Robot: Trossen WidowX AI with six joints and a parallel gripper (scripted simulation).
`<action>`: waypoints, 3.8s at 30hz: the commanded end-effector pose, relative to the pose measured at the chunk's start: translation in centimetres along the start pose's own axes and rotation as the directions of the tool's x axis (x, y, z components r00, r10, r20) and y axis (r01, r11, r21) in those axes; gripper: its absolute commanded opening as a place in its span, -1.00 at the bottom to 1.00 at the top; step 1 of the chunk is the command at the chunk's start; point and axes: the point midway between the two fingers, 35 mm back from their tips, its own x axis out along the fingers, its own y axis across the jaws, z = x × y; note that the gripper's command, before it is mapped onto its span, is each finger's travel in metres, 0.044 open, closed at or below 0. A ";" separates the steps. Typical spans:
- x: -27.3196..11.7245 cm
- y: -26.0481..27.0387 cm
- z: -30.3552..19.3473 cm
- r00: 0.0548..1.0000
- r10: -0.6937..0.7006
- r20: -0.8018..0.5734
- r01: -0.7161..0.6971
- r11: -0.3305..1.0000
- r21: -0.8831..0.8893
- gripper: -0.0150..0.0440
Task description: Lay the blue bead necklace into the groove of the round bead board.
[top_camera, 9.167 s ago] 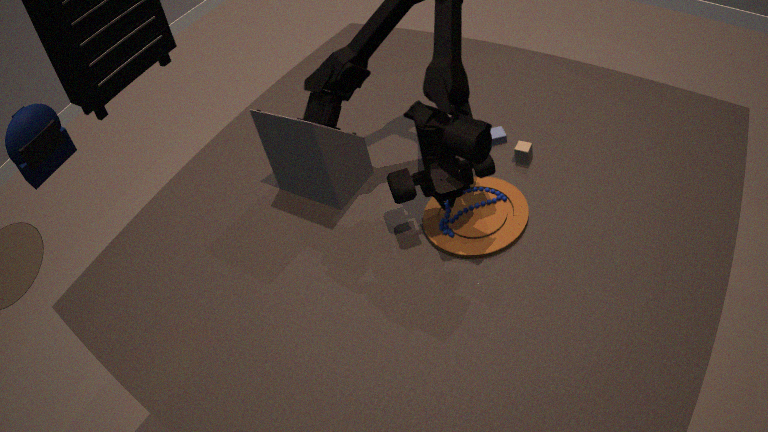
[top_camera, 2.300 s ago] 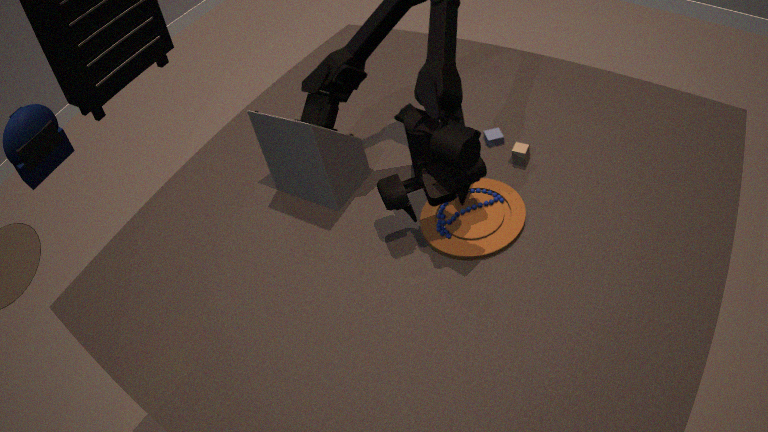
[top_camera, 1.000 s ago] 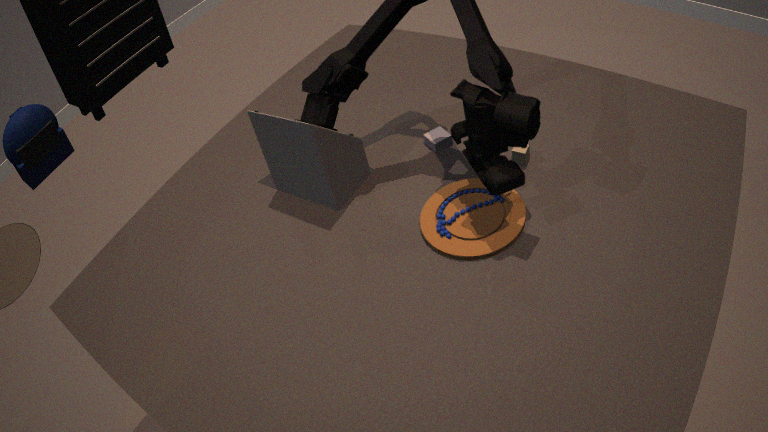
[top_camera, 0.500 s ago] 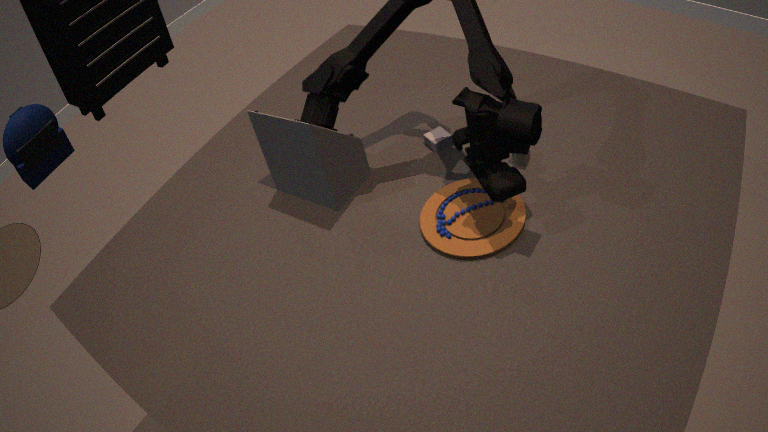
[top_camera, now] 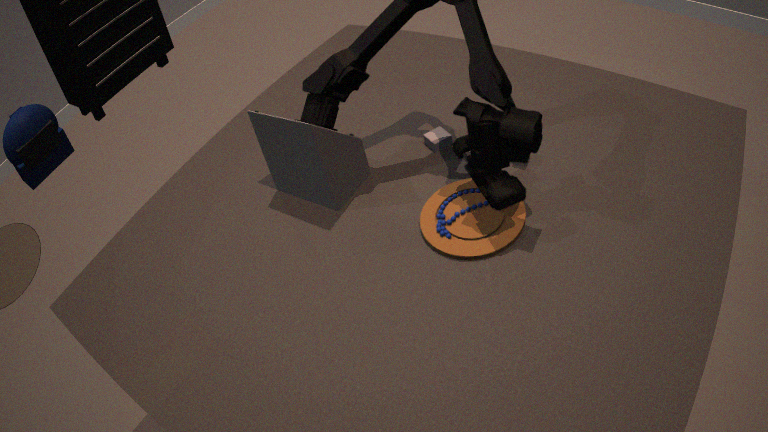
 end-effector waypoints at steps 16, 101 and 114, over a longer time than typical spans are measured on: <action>-0.1 0.0 0.0 1.000 -0.001 0.001 0.001 1.000 0.000 -0.49; -0.7 -2.5 2.1 1.000 -0.001 0.005 0.001 1.000 0.003 1.00; -3.0 -2.3 1.3 1.000 -0.002 0.003 0.002 1.000 -0.019 0.56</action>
